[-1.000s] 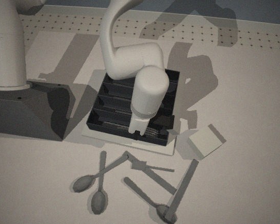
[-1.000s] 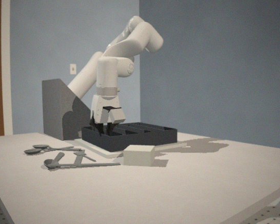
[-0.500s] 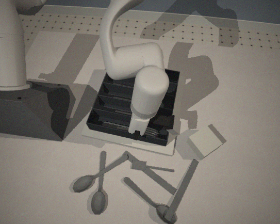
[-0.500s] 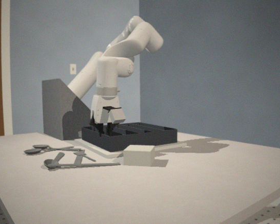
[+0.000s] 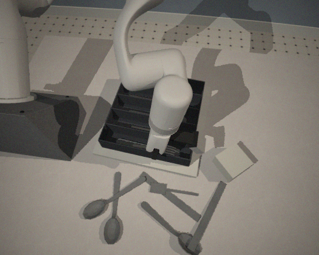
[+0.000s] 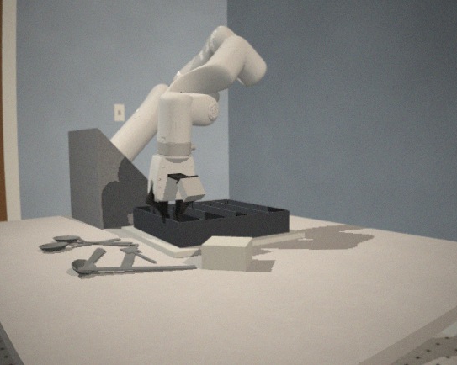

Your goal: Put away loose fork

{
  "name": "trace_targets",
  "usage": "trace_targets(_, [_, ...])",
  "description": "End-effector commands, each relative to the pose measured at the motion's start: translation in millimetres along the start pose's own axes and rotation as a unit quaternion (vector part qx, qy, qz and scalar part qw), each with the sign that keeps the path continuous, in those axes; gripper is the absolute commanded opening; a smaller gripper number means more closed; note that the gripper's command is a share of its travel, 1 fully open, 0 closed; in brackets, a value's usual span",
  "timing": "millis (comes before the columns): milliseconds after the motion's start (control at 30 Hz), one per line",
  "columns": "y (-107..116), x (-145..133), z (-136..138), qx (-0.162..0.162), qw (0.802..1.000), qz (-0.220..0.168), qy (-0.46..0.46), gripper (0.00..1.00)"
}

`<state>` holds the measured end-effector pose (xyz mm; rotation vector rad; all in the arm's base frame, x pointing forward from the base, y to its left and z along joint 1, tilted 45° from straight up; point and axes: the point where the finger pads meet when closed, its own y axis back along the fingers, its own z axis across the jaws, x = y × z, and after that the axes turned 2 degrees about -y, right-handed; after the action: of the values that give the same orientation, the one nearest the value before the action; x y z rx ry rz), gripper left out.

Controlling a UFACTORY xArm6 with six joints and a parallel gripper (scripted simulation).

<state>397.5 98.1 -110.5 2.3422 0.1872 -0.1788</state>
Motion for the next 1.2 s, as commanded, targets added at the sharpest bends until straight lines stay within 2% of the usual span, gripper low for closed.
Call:
trace_targets(0, [1.5,1.4,0.1,0.000,1.000,0.002,0.000,0.24])
trace_targets(867, [3.6,1.1,0.1,0.000,1.000,0.002,0.000,0.24])
trace_targets(1167, [24.2,-1.7,0.1,0.000,1.000,0.002,0.000,0.24])
